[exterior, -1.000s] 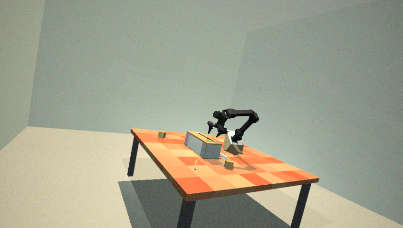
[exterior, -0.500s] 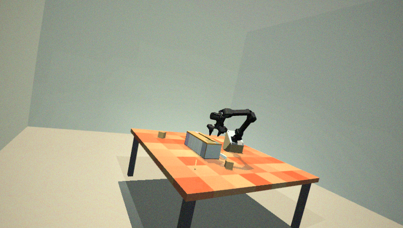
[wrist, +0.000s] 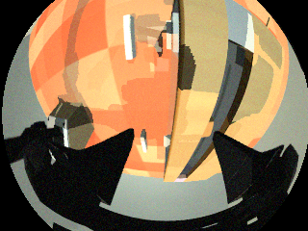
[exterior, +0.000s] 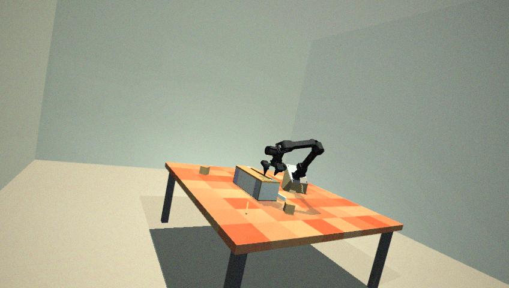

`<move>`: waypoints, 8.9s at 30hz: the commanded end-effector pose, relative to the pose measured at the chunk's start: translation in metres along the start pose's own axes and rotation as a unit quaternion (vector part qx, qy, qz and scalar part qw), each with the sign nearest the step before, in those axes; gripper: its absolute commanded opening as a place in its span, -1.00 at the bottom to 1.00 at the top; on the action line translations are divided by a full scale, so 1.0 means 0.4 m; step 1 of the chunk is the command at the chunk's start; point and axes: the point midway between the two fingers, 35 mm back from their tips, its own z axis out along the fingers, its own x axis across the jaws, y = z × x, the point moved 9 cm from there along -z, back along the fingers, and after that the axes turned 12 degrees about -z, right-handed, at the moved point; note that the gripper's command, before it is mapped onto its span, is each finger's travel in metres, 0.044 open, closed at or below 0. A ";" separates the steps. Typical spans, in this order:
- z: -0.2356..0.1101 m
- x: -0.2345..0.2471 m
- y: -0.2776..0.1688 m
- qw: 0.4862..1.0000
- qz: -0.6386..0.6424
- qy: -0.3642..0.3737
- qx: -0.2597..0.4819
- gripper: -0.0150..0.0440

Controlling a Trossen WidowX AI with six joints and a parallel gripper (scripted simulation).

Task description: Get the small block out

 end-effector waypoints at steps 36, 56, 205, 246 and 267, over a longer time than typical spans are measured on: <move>0.113 0.008 0.027 1.000 0.000 0.000 -0.002 0.86; 0.172 0.043 -0.132 1.000 0.000 0.001 0.000 0.86; 0.226 0.072 -0.283 1.000 0.000 0.001 0.002 0.86; 0.226 0.072 -0.283 1.000 0.000 0.001 0.002 0.86; 0.226 0.072 -0.283 1.000 0.000 0.001 0.002 0.86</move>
